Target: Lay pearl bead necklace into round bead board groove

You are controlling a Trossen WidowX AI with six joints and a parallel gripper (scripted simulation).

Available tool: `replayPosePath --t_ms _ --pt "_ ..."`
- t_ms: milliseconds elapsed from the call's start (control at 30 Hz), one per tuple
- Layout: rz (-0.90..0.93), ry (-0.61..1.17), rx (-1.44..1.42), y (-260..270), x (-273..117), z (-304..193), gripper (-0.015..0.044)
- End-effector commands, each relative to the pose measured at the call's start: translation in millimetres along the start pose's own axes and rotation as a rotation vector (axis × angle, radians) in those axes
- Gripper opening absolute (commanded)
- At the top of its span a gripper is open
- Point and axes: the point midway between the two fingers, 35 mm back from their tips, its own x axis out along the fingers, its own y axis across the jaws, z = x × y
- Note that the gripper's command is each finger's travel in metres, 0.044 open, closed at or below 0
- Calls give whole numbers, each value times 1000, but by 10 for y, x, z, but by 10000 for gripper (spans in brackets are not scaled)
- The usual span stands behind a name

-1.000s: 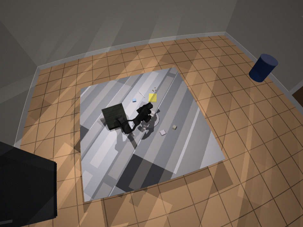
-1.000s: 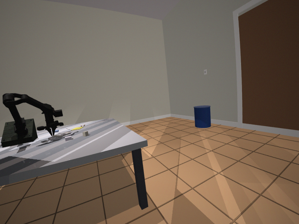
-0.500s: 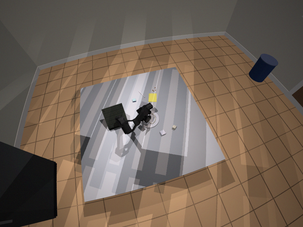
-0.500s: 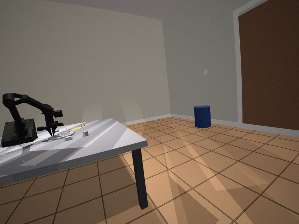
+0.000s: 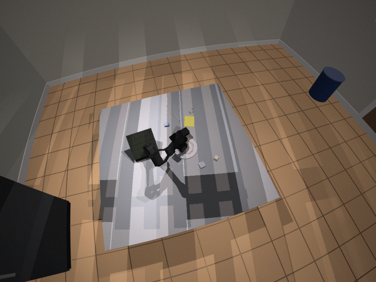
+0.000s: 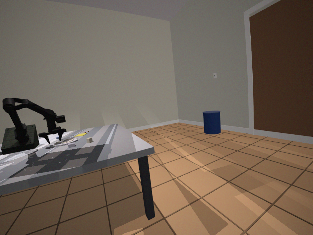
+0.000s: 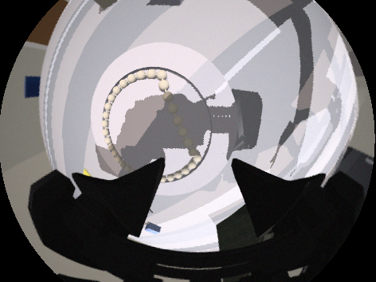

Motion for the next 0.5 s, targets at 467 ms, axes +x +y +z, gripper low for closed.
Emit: replayPosePath --t_ms 467 --pt "5 -5 3 0 -57 1 440"
